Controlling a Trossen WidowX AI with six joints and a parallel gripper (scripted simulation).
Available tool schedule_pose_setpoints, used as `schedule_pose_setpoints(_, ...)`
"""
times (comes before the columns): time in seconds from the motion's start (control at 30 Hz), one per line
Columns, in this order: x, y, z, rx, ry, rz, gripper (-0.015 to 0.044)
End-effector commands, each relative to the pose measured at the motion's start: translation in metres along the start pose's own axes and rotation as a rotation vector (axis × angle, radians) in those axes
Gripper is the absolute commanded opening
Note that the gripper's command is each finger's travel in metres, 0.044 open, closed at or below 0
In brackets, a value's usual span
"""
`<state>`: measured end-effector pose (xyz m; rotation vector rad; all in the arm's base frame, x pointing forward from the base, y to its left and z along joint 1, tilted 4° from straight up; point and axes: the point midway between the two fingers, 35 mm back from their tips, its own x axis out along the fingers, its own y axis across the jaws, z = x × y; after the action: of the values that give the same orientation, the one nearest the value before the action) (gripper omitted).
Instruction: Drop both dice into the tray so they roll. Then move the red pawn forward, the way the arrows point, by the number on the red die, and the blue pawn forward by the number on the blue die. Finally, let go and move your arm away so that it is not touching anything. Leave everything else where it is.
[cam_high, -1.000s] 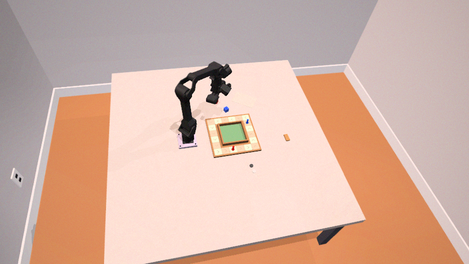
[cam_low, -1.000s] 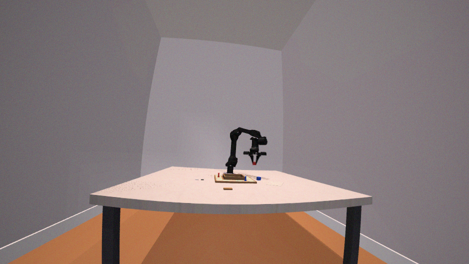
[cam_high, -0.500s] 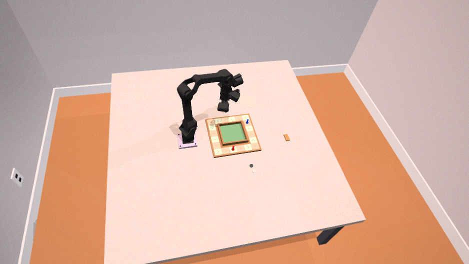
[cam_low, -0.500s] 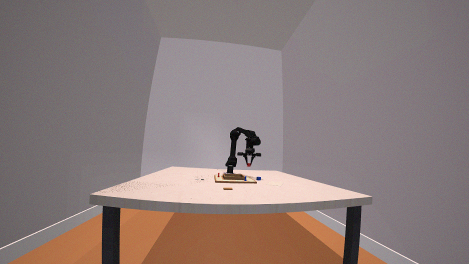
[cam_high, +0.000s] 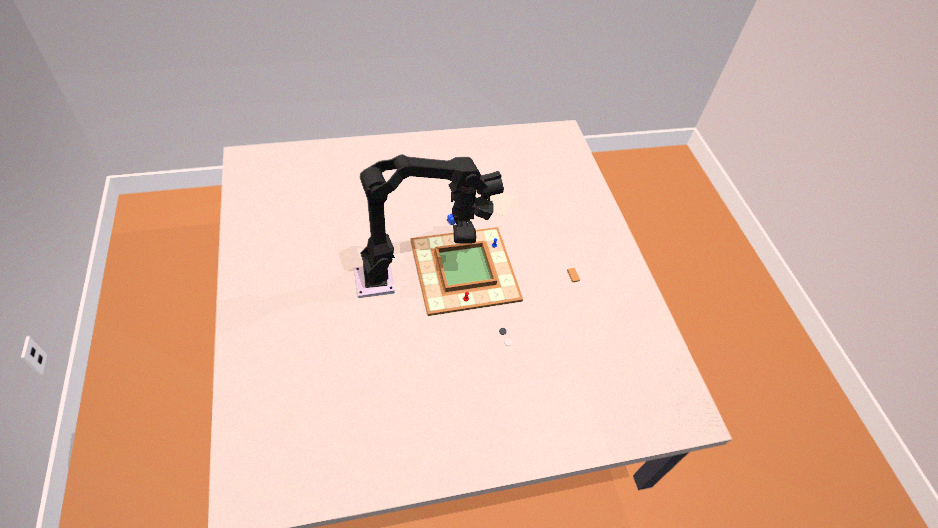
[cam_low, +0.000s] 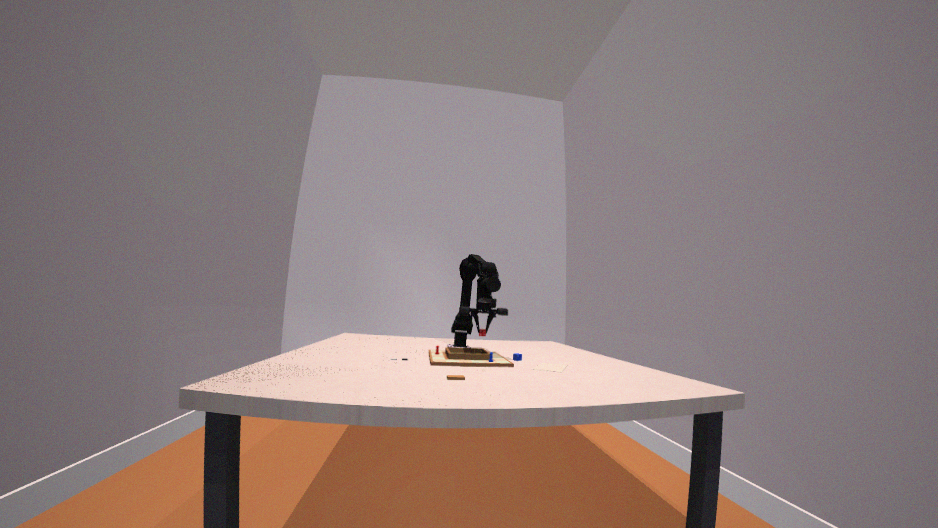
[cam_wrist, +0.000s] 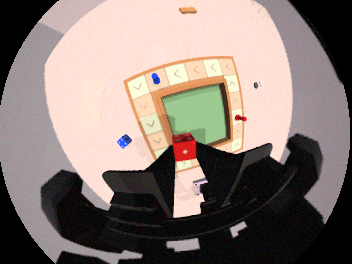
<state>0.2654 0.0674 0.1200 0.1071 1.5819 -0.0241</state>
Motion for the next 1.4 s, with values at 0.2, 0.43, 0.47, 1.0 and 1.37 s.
schedule_pose_setpoints(0.2, 0.011, -0.048, 0.014, -0.127, 0.008, -0.006, 0.0000)
schedule_pose_setpoints(0.43, 0.012, -0.055, 0.016, -0.145, -0.015, -0.005, 0.0000)
schedule_pose_setpoints(0.47, 0.013, -0.055, 0.016, -0.145, -0.042, -0.003, 0.0000)
schedule_pose_setpoints(1.0, 0.019, -0.054, 0.020, -0.139, -0.586, 0.034, 0.0000)
schedule_pose_setpoints(1.37, 0.021, -0.055, 0.020, -0.138, -0.839, 0.056, 0.0000)
